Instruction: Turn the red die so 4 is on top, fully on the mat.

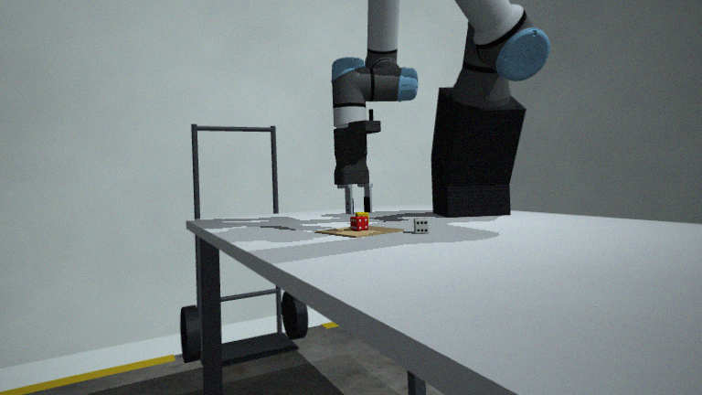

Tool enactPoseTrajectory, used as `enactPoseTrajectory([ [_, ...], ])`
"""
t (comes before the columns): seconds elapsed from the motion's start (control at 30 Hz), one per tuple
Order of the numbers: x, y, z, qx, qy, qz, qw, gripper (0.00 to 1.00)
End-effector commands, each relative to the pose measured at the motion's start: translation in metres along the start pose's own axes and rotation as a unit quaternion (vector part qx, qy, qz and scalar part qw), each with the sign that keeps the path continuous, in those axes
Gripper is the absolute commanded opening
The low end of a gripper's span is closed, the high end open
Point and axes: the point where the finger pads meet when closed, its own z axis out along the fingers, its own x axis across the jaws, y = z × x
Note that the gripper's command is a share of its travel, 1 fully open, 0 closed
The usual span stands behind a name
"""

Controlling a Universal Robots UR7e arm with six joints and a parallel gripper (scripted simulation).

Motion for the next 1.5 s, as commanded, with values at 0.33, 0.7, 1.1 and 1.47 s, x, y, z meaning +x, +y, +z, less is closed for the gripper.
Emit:
enactPoseTrajectory([
  [0.33, 0.000, 0.000, -0.002, 0.000, 0.001, 0.000, 1.000, 0.87],
  [0.7, 0.000, 0.000, -0.024, 0.000, 0.001, 0.000, 1.000, 0.87],
  [1.1, 0.000, 0.000, -0.041, 0.000, 0.001, 0.000, 1.000, 0.87],
  [1.47, -0.002, -0.001, -0.039, -0.055, -0.007, -0.001, 0.998, 0.87],
])
